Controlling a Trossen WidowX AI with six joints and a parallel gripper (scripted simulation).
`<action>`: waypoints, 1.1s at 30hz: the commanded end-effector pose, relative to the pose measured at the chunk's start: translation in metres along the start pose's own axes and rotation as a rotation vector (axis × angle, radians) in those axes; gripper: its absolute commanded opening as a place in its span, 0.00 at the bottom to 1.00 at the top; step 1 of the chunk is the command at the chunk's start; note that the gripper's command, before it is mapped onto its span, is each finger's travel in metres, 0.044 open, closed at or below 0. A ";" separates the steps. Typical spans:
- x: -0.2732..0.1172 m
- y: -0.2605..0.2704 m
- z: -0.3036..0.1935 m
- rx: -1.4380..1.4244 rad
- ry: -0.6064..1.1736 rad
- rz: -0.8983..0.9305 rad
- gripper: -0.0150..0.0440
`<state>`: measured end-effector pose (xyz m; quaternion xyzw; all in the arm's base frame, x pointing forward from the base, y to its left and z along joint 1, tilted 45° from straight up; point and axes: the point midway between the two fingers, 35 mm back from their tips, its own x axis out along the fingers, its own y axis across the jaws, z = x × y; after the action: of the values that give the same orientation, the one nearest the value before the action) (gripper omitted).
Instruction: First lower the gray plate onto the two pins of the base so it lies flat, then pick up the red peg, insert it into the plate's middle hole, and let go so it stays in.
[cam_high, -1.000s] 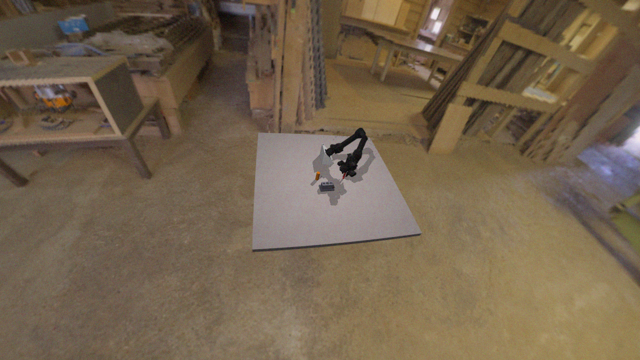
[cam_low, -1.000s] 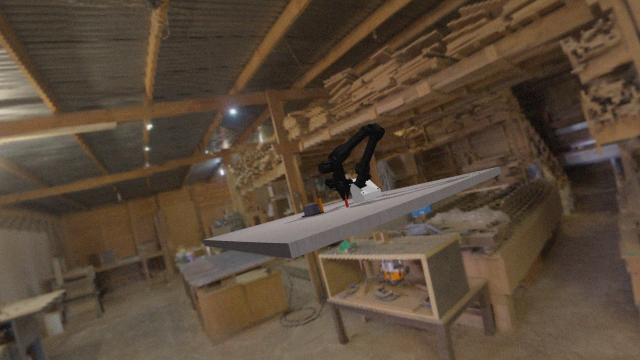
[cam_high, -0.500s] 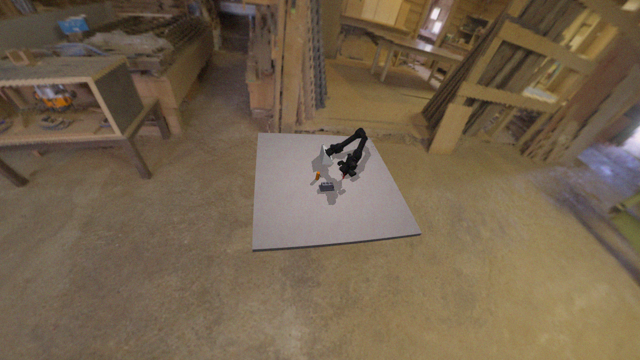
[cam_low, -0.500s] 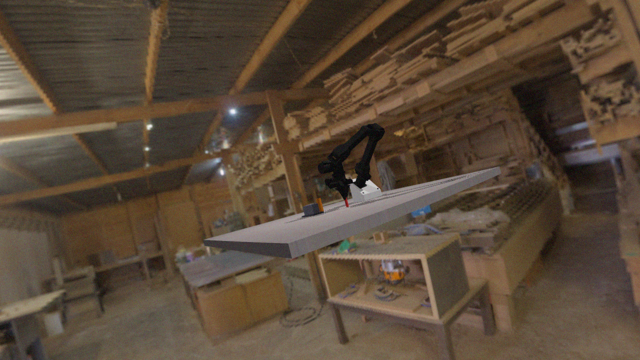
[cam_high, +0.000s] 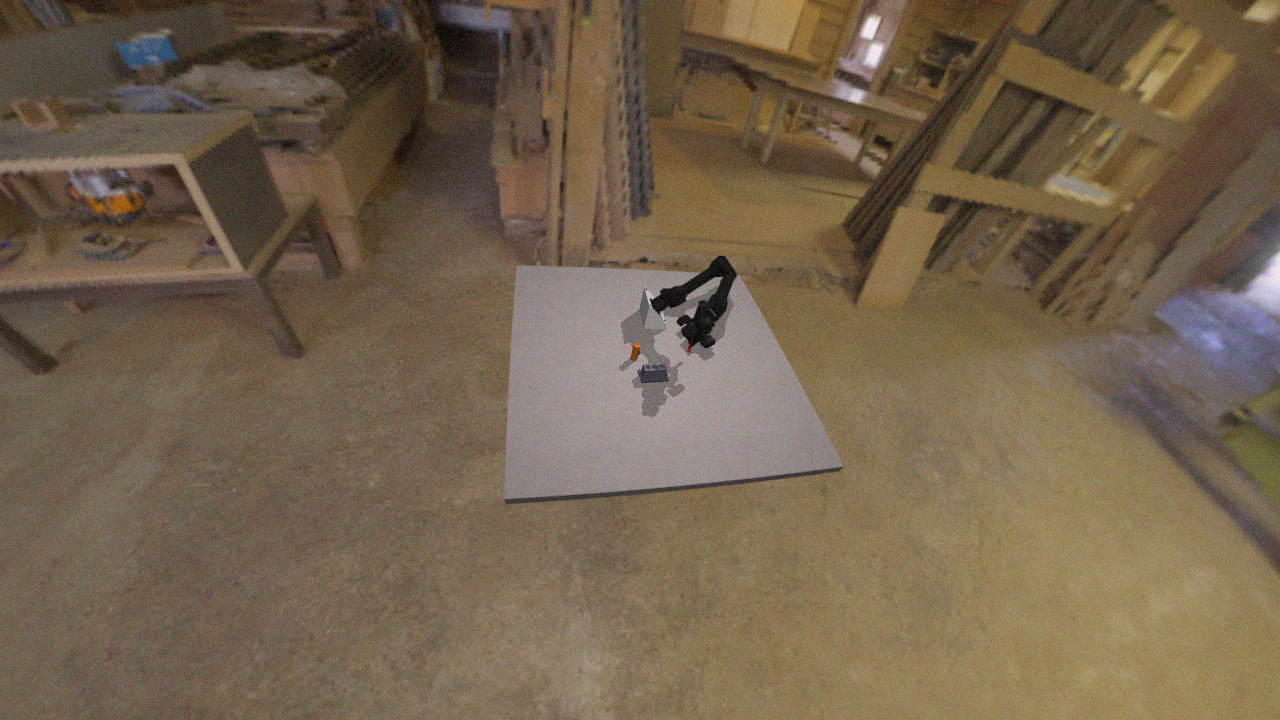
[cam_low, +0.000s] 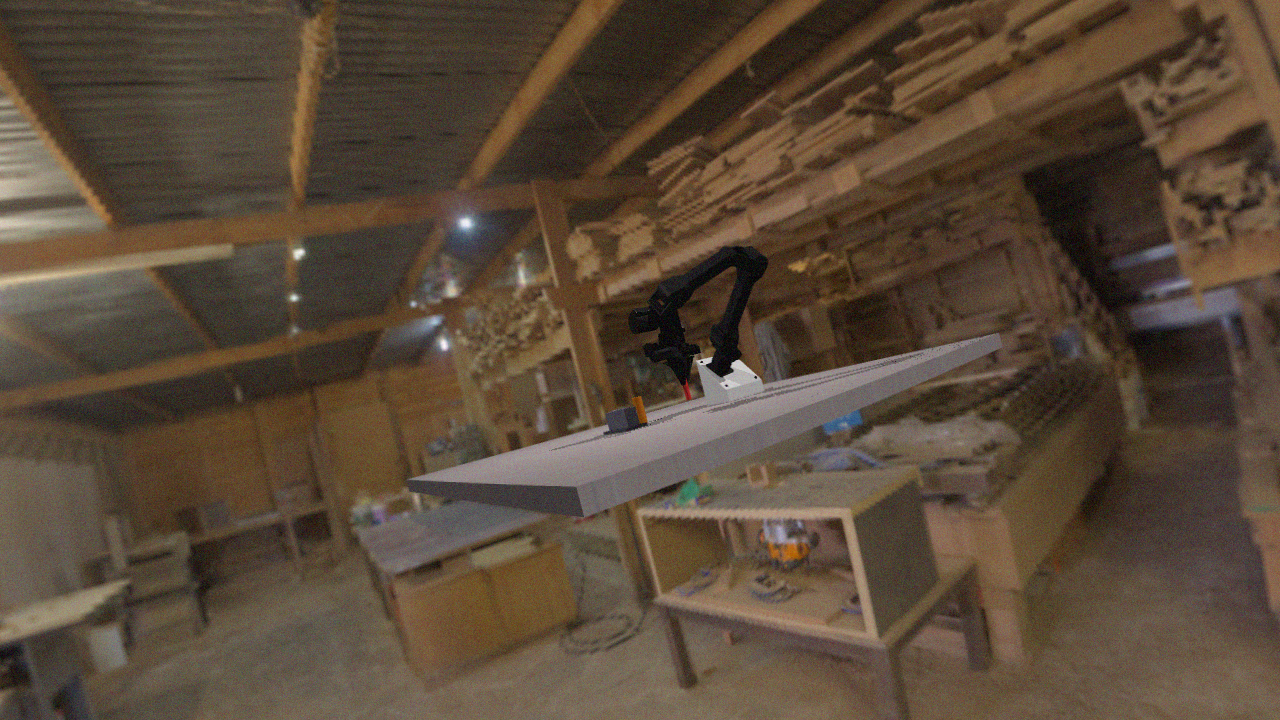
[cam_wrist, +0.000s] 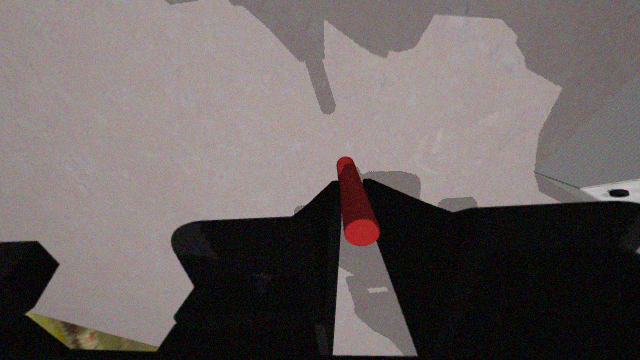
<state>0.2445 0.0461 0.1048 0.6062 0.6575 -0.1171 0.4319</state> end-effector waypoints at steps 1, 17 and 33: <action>-0.011 0.000 0.002 -0.004 -0.005 -0.006 0.25; -0.029 0.007 0.014 -0.015 0.003 0.006 0.25; -0.035 0.018 0.058 -0.018 -0.003 0.005 0.25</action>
<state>0.2772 -0.0065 0.1058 0.6071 0.6558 -0.1103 0.4350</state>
